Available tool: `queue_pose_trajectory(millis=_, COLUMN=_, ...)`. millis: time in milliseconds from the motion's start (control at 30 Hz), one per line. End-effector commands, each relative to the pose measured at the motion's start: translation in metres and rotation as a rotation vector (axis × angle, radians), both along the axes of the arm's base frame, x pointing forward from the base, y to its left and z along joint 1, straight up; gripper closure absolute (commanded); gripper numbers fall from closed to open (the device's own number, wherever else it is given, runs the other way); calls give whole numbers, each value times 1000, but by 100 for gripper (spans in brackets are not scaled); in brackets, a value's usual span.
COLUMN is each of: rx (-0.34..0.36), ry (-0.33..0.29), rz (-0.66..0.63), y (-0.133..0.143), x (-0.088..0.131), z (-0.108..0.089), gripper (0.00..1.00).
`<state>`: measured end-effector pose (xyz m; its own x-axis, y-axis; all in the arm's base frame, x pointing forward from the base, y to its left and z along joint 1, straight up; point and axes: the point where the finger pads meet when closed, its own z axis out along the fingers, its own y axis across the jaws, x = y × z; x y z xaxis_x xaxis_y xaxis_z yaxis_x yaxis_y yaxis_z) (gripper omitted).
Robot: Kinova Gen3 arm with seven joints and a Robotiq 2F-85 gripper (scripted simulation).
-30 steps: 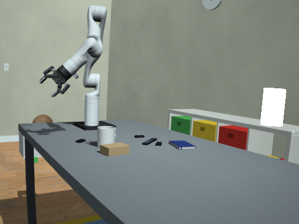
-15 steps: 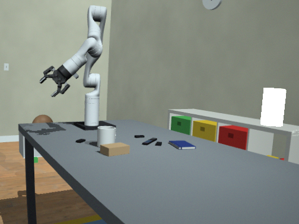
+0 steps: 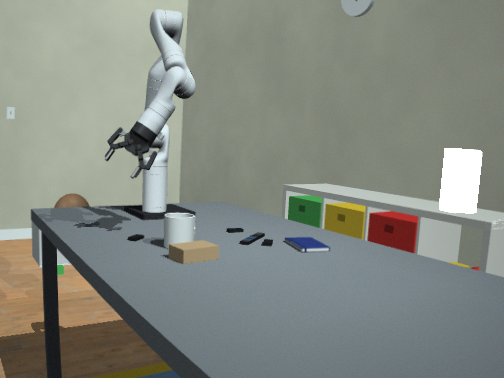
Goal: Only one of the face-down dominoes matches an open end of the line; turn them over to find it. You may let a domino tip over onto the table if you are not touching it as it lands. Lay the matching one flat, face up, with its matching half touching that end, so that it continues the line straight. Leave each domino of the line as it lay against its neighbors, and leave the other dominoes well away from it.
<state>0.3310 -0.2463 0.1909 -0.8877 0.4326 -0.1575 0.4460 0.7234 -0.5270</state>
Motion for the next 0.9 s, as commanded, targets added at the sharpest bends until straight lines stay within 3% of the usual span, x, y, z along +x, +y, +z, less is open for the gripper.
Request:
queue_pose_trajectory(millis=0, rx=49, ry=-17, rz=51, y=29, x=19, z=-10, gripper=0)
queue_pose_trajectory(millis=33, rx=86, ry=-34, rz=59, y=63, x=32, z=-21, gripper=0)
queue_pose_trajectory(millis=200, rx=289, ry=-60, rz=168, y=155, x=48, z=-40, gripper=0)
queue_pose_trajectory(millis=367, rx=362, ry=-63, rz=199, y=242, x=58, z=-56, gripper=0)
queue_pose_trajectory(millis=467, rx=461, ry=-51, rz=258, y=295, x=52, z=-61, gripper=0)
queue_pose_trajectory(millis=500, rx=461, ry=-51, rz=258, y=309, x=52, z=-63, gripper=0)
queue_pose_trajectory(millis=567, rx=461, ry=-51, rz=258, y=309, x=52, z=-63, gripper=0)
queue_pose_trajectory(millis=733, rx=564, ry=-38, rz=299, y=376, x=38, z=-66, gripper=0)
queue_pose_trajectory(millis=867, rx=588, ry=-35, rz=310, y=392, x=33, z=-65, gripper=0)
